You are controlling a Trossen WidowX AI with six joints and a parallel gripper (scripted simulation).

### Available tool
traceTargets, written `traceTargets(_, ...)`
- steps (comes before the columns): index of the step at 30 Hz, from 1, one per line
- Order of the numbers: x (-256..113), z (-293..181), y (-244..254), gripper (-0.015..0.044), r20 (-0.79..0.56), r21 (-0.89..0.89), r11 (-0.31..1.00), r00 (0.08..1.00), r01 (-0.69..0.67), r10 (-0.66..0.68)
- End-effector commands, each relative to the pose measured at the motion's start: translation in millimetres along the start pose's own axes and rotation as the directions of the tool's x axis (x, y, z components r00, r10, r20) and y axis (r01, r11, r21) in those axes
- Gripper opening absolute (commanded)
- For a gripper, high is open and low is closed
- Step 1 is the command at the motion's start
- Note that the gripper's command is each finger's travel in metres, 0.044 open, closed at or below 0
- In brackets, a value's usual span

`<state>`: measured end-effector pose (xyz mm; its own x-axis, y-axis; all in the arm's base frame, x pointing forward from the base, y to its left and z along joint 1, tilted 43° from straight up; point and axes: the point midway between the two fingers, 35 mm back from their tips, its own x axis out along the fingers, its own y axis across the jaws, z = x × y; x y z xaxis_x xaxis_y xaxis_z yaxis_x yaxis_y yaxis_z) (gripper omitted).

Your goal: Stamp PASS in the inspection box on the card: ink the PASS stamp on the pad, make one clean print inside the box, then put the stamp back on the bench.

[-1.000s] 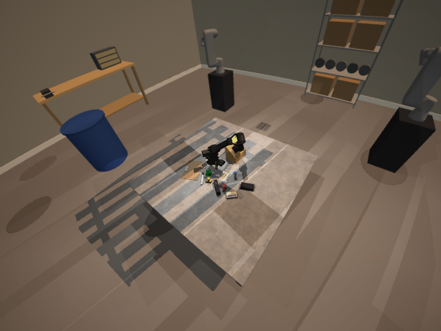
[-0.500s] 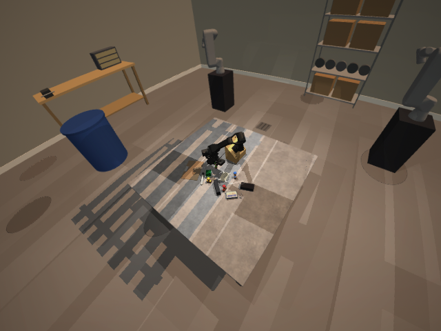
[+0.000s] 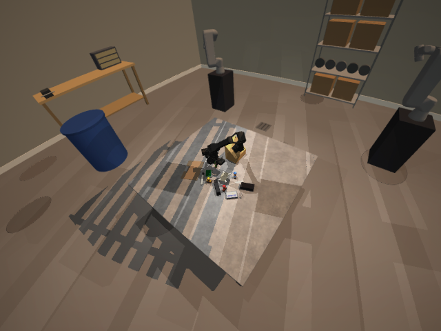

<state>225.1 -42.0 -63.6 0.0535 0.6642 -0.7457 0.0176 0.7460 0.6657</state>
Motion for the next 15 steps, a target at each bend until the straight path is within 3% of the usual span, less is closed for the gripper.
traceTargets(1, -2.1, -0.4, -0.4, 0.0, -0.004, -0.004, 1.0, 1.0, 0.003, -0.003)
traceTargets(15, -8.8, -0.2, -0.5, 0.0, -0.004, -0.004, 1.0, 1.0, 0.004, -0.004)
